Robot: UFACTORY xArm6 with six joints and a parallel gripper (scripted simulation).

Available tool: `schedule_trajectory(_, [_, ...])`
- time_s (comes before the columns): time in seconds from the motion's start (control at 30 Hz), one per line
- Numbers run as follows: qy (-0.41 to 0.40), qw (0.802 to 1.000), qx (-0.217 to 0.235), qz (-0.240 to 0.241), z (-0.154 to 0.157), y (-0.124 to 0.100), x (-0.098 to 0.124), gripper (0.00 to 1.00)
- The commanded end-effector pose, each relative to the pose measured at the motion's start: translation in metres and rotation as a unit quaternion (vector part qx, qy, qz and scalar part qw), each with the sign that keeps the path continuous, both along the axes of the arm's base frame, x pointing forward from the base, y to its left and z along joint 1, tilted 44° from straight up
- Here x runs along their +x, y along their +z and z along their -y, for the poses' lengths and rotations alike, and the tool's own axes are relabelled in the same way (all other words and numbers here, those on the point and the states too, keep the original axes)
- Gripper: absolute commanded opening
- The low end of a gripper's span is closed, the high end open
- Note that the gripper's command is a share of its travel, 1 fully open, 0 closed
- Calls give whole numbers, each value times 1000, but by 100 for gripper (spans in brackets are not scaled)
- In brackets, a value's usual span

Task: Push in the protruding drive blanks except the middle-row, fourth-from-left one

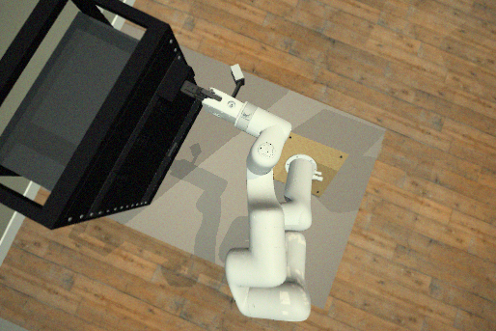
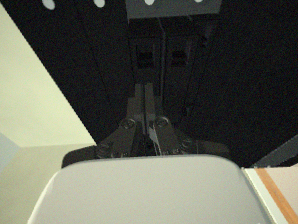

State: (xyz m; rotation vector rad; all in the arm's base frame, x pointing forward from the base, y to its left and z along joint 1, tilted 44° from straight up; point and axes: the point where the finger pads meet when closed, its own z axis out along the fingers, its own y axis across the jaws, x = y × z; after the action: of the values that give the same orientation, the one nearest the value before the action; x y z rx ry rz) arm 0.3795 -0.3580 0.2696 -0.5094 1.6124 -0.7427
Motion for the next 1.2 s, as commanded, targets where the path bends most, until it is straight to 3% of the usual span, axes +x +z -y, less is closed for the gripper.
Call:
schedule_trajectory(0.0, [0, 1000, -1, 1, 2, 1, 5, 0])
schedule_trajectory(1.17, [0, 1000, -1, 1, 5, 0, 21, 0])
